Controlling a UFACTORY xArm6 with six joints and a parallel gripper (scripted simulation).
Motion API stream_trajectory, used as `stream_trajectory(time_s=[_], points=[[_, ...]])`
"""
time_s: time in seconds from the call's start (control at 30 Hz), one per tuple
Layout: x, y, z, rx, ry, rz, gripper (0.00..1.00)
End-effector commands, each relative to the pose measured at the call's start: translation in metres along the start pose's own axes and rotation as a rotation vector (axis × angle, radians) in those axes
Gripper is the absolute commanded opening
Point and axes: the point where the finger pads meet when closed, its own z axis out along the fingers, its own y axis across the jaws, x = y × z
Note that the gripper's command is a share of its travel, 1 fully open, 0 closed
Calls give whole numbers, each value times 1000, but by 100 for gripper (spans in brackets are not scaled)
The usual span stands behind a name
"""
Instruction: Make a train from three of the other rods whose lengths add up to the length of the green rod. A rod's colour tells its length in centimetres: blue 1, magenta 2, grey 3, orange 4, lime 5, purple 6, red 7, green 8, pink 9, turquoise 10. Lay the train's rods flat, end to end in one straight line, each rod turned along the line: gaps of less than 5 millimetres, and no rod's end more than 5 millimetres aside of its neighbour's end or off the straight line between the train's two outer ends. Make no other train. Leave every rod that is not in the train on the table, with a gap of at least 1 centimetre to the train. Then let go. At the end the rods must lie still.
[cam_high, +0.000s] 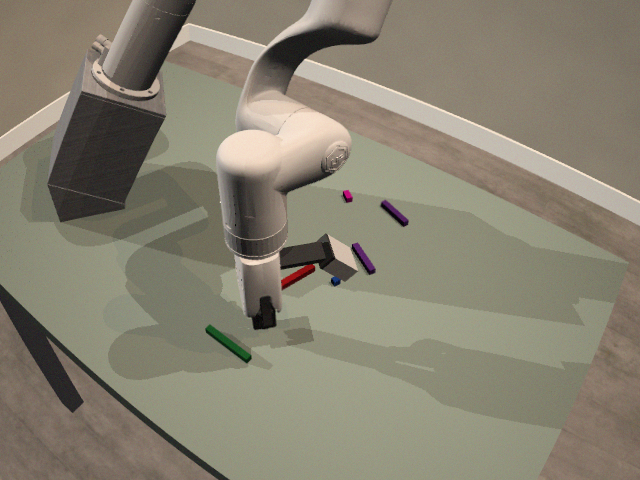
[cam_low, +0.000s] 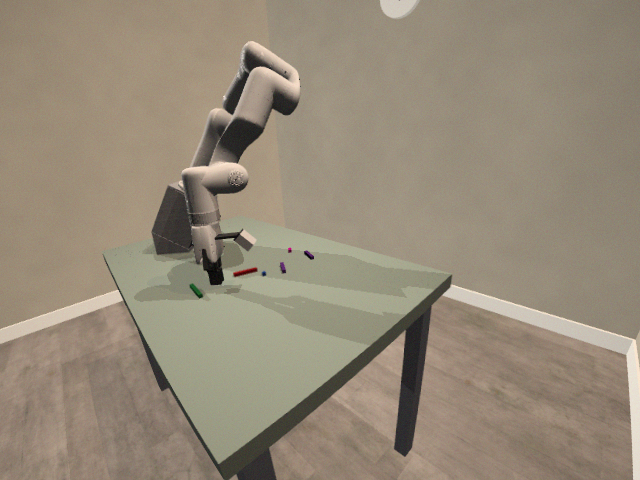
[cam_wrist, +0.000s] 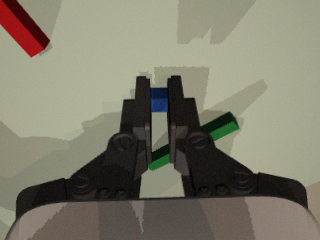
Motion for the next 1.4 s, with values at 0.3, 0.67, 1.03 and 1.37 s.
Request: stream_trajectory(time_s=[0.3, 0.67, 1.03, 1.37], points=[[0, 1, 2, -2, 1, 0, 4], [0, 1, 9, -2, 1, 0, 4], [0, 1, 11, -2, 1, 0, 4], [0, 1, 11, -2, 1, 0, 4]])
